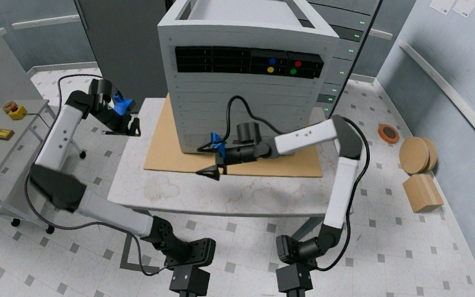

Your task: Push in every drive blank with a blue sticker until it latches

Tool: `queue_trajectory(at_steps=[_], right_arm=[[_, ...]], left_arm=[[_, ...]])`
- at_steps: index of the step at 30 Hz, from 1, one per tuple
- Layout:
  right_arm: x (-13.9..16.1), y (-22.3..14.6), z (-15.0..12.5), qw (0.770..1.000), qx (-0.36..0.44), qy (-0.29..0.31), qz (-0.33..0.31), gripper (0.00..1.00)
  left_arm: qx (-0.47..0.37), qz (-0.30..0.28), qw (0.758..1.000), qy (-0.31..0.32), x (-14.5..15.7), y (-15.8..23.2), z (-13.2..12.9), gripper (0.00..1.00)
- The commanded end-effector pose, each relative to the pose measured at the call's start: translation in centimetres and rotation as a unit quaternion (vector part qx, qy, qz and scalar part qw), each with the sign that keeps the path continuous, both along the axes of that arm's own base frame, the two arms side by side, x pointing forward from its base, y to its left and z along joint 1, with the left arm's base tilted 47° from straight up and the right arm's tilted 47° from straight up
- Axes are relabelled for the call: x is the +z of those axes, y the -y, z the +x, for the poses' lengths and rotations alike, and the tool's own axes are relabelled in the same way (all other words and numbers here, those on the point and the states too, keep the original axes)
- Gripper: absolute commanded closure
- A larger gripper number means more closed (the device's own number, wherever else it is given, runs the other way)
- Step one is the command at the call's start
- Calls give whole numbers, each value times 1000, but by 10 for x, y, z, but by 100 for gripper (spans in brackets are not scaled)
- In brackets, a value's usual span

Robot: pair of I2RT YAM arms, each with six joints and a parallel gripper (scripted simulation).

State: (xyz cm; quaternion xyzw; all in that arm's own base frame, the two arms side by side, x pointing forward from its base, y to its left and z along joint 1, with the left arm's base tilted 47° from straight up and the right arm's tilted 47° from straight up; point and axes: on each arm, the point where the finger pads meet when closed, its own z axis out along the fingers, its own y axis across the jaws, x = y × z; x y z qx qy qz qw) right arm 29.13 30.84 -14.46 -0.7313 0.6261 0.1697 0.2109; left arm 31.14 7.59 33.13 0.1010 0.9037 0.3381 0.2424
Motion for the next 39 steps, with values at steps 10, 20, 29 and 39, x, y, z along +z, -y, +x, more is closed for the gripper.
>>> queue_trajectory(at_steps=[10, 20, 29, 39], right_arm=[[132, -10, -8, 982, -104, 147, 60, 0], [230, 15, -37, 949, -188, 242, 71, 0], [368, 21, -63, 883, -266, 360, 142, 0], [444, 19, -85, 841, -297, 415, 179, 0]], left_arm=[[-186, -15, 959, 214, 26, 107, -26, 0], [-350, -46, 876, 329, 27, 202, -59, 0], [-482, -65, 783, 387, 12, 280, -89, 0], [-532, -60, 745, 398, -6, 313, -99, 0]])
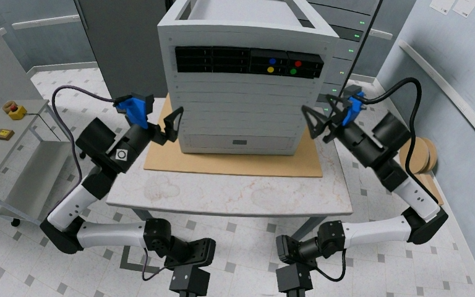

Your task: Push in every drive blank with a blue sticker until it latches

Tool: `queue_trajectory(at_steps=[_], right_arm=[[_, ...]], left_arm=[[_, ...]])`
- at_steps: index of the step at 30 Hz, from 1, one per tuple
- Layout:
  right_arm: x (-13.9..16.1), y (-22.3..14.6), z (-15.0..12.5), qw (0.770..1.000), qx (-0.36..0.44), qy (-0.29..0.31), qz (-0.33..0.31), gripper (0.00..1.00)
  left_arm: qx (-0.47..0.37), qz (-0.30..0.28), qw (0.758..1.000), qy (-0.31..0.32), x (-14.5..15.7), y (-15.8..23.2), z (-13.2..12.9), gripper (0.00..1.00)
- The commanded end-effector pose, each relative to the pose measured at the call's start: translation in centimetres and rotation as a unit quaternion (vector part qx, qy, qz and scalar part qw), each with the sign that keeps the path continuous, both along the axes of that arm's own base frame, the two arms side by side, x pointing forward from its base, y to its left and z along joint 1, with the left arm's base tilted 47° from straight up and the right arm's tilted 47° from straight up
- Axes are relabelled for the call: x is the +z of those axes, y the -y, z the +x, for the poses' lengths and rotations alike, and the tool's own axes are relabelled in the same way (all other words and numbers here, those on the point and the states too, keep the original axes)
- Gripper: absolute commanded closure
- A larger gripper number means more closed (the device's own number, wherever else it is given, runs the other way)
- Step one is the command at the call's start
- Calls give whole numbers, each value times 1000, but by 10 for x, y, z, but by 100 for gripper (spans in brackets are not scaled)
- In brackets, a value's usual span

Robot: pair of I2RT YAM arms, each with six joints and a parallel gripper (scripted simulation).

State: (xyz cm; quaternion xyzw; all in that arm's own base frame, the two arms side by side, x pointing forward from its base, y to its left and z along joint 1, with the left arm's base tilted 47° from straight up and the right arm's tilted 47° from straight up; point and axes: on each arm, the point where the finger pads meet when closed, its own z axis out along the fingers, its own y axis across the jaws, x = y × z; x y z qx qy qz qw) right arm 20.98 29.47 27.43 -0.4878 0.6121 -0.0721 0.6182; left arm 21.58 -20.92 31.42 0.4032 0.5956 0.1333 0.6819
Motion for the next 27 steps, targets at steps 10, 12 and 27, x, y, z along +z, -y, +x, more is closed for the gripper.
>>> queue_trajectory(at_steps=[10, 12, 27], right_arm=[[58, -3, -14, 998, -46, 31, 23, 0], [58, -3, -14, 998, -46, 31, 25, 0], [57, -2, -14, 998, -47, 29, 22, 0]], left_arm=[[-51, -8, 998, 48, 0, 32, -5, 0], [-51, -8, 998, 48, 0, 32, -5, 0], [-180, 12, 982, -45, -2, 34, -16, 0]])
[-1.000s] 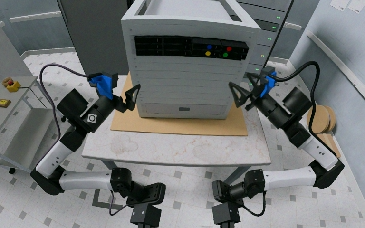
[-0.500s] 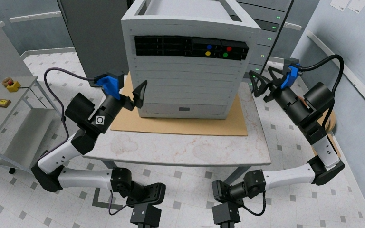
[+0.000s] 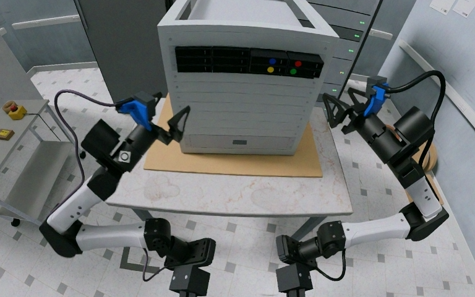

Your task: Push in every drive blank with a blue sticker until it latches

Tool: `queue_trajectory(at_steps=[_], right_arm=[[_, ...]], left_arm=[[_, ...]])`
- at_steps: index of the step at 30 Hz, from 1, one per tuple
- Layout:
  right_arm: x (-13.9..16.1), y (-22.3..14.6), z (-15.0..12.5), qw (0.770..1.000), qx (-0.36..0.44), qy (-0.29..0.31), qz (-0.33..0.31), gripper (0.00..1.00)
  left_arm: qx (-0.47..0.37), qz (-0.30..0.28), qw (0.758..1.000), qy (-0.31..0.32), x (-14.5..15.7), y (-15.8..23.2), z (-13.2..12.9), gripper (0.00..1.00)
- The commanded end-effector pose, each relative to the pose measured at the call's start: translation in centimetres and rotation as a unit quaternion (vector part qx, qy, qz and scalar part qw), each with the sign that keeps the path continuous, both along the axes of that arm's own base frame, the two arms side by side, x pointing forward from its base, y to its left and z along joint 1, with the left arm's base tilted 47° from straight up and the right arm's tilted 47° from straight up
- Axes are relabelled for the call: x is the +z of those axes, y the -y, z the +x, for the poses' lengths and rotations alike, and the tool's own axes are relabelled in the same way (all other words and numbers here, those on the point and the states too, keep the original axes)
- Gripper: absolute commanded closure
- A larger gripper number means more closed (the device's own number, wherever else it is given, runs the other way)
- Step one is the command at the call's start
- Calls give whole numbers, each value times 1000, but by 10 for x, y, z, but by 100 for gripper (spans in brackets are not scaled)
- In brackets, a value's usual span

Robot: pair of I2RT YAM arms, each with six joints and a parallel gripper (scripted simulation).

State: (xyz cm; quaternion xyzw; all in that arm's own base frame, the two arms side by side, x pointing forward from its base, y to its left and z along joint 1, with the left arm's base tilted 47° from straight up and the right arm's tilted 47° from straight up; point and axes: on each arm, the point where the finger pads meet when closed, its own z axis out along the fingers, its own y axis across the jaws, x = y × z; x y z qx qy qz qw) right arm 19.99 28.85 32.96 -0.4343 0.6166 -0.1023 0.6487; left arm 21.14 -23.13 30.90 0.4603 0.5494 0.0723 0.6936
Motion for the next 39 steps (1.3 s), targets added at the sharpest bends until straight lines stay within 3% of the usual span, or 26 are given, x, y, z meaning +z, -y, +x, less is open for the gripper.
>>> queue_trajectory(at_steps=[1, 4, 18, 32, 35, 37, 39], right_arm=[[-1, -9, -5, 1000, 8, -8, -11, 0], [-2, -10, -5, 1000, 11, -11, -12, 0], [-34, -36, -32, 989, 122, -83, -30, 0], [-52, -46, -52, 974, 181, -131, -40, 0], [-49, -49, -50, 976, 176, -127, -18, 34], [-49, -49, -50, 976, 176, -127, -18, 34], [-42, -51, -46, 978, 170, -123, 8, 57]], left_arm=[[-98, 15, 993, -59, 5, 11, -12, 0], [-112, 18, 991, -72, 4, 10, -12, 0], [-206, 17, 966, -156, 56, -34, 9, 0], [-202, 14, 965, -164, 75, -51, 26, 0], [-213, 23, 959, -183, 68, -50, 20, 0], [-213, 23, 959, -183, 68, -50, 20, 0], [-222, 30, 954, -197, 63, -50, 16, 0]])
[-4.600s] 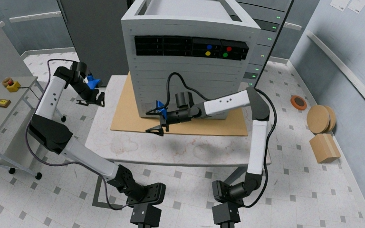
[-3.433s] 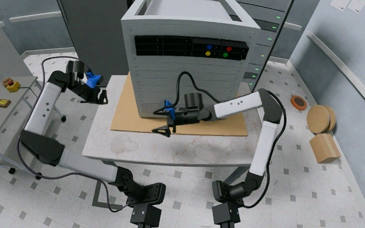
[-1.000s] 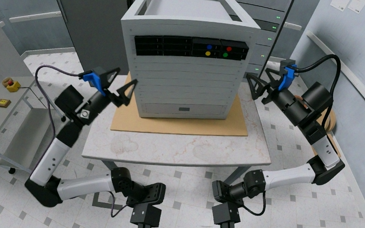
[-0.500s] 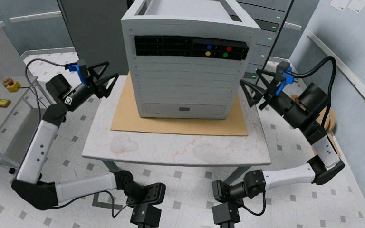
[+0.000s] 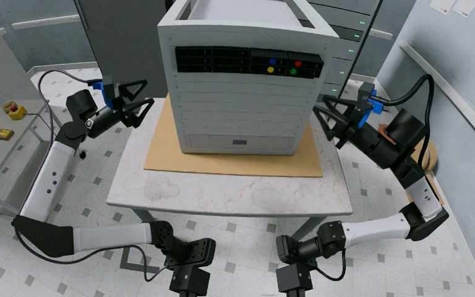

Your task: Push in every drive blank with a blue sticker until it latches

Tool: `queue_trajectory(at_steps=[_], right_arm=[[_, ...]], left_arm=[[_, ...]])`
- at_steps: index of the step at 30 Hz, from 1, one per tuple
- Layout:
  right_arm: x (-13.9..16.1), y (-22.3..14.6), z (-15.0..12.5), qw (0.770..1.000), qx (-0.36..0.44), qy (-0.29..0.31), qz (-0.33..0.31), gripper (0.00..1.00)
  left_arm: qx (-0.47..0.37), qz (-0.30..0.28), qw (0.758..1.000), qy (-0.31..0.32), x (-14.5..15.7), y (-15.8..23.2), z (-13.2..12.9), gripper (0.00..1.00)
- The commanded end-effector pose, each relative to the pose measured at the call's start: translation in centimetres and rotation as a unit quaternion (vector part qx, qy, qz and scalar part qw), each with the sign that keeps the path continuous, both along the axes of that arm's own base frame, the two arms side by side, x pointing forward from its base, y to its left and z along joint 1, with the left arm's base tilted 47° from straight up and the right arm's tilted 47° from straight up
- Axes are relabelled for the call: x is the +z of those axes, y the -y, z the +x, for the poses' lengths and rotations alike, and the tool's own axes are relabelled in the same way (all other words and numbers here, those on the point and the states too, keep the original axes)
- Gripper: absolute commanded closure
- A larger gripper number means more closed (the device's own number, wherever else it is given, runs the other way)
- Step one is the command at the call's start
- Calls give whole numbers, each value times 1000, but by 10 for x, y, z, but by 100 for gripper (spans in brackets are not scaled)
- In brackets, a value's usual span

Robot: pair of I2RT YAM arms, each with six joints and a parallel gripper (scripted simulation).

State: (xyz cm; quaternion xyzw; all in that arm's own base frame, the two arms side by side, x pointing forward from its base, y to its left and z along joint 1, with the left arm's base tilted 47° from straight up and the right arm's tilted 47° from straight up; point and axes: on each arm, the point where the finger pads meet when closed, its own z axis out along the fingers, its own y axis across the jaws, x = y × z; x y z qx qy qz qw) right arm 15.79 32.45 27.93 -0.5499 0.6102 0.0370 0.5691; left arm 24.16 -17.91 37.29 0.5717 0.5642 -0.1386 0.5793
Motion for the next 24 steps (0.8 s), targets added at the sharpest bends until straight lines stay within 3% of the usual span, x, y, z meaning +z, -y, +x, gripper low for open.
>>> queue_trajectory(at_steps=[1, 4, 12, 15, 24], right_arm=[[8, -15, -1, 999, 5, -14, 44, 68], [13, -19, 7, 994, -17, -21, 104, 100], [14, -21, 38, 953, -96, -47, 284, 100], [12, -21, 41, 947, -104, -50, 299, 100], [-6, -26, 67, 888, -168, -76, 422, 100]], left_arm=[[-41, 20, 999, -27, -4, 2, -17, 0], [-67, 34, 995, -59, -10, 3, -25, 0], [-112, 37, 990, -83, 0, 6, -38, 0], [-115, 38, 989, -85, 0, 6, -40, 0], [-121, 43, 987, -92, -3, 5, -46, 0]])
